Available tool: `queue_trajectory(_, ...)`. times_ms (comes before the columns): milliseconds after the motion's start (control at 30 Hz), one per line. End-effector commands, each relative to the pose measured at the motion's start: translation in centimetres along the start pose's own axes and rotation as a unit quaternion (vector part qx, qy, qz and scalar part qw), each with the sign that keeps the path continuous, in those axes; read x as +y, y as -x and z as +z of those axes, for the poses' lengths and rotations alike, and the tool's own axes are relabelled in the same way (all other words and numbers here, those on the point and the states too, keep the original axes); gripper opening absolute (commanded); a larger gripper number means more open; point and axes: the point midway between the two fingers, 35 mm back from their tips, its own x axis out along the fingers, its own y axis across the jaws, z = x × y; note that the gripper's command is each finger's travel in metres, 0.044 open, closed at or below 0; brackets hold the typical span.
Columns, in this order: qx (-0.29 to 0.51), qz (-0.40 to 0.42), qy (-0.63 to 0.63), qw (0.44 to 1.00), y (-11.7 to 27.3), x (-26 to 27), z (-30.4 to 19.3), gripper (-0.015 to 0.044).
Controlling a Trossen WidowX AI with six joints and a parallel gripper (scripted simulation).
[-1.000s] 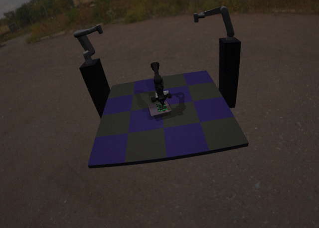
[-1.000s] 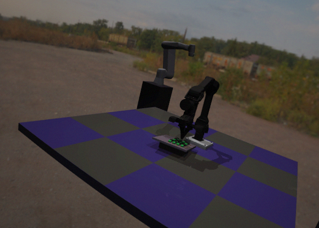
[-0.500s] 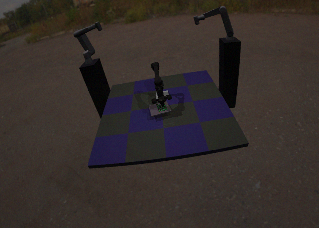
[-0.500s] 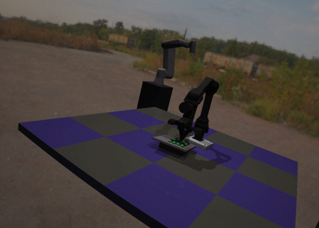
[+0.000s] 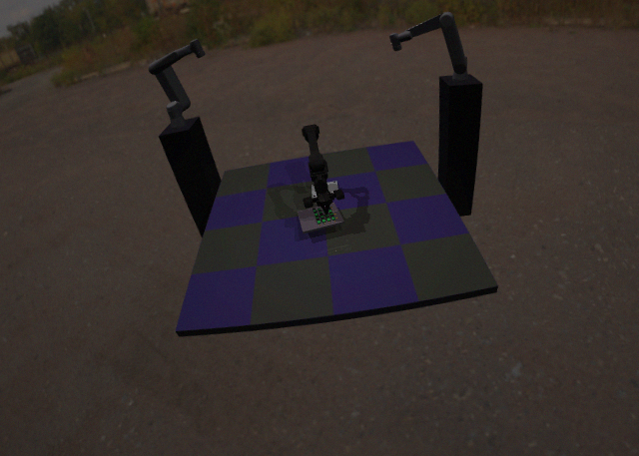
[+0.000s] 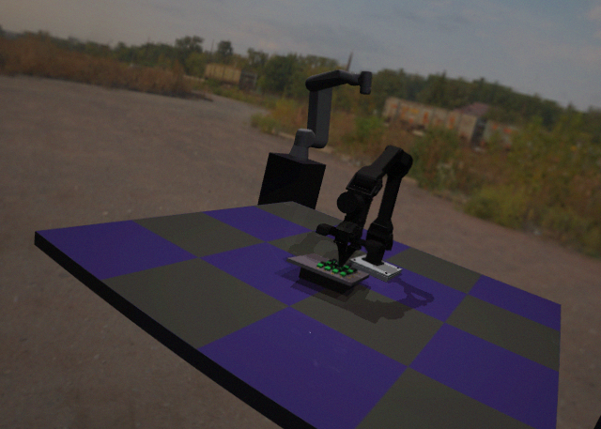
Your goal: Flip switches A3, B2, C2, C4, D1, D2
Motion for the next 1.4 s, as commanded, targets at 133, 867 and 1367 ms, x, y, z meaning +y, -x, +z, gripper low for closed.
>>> queue_trajectory(133,0.0,-0.002,-0.002,1.0,-0.08,-0.06,0.02,0.0)
queue_trajectory(867,0.0,-0.002,-0.002,1.0,-0.37,-0.07,0.03,0.0)
queue_trajectory(1367,0.0,-0.002,-0.002,1.0,-0.57,-0.07,0.03,0.0)
